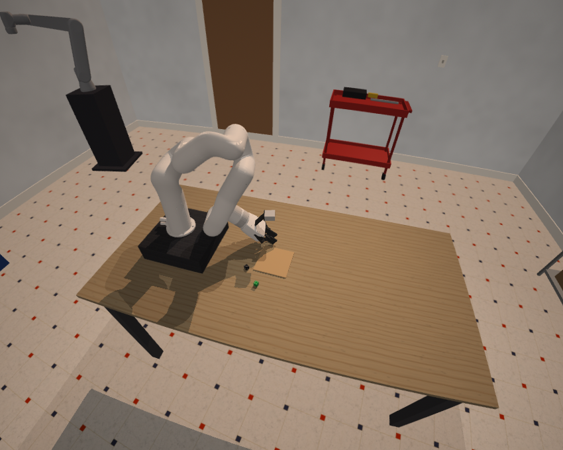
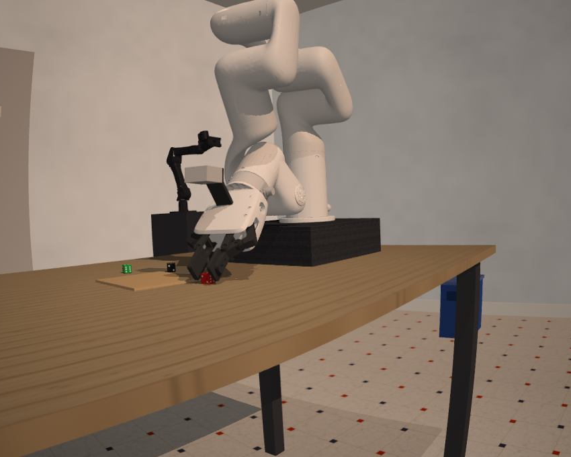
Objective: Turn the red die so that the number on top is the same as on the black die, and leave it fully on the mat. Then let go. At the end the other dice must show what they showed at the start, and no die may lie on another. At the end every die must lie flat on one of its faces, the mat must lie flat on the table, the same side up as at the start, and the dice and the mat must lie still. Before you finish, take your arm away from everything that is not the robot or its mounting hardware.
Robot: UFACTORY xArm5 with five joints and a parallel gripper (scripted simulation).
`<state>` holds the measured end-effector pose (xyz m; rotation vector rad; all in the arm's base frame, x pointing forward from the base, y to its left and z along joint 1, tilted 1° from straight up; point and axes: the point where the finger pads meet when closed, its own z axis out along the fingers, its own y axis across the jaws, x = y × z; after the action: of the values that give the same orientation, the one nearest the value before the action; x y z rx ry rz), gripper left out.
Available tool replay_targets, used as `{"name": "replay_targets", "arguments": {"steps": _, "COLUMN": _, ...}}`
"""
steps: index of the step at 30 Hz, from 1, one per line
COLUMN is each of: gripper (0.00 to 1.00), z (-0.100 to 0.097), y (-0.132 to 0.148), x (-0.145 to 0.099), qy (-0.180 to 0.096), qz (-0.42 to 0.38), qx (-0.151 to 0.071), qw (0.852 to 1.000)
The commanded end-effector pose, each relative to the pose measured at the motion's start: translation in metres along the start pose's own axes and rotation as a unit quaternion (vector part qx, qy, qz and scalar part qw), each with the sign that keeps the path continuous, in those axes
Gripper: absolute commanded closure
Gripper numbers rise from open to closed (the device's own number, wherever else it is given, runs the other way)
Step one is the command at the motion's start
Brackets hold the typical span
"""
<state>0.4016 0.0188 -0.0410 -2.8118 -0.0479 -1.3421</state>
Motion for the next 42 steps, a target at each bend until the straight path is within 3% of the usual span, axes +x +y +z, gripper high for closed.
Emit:
{"name": "replay_targets", "arguments": {"steps": 1, "gripper": 0.69, "z": 0.000, "y": 0.000, "x": 0.001, "qy": 0.001, "qz": 0.000, "qx": 0.000, "qw": 1.000}}
{"name": "replay_targets", "arguments": {"steps": 21, "gripper": 0.69, "z": -0.002, "y": 0.000, "x": 0.001, "qy": 0.001, "qz": 0.000, "qx": 0.000, "qw": 1.000}}
{"name": "replay_targets", "arguments": {"steps": 31, "gripper": 0.69, "z": -0.032, "y": 0.000, "x": 0.001, "qy": 0.001, "qz": 0.000, "qx": 0.000, "qw": 1.000}}
{"name": "replay_targets", "arguments": {"steps": 42, "gripper": 0.69, "z": -0.050, "y": 0.000, "x": 0.000, "qy": 0.001, "qz": 0.000, "qx": 0.000, "qw": 1.000}}
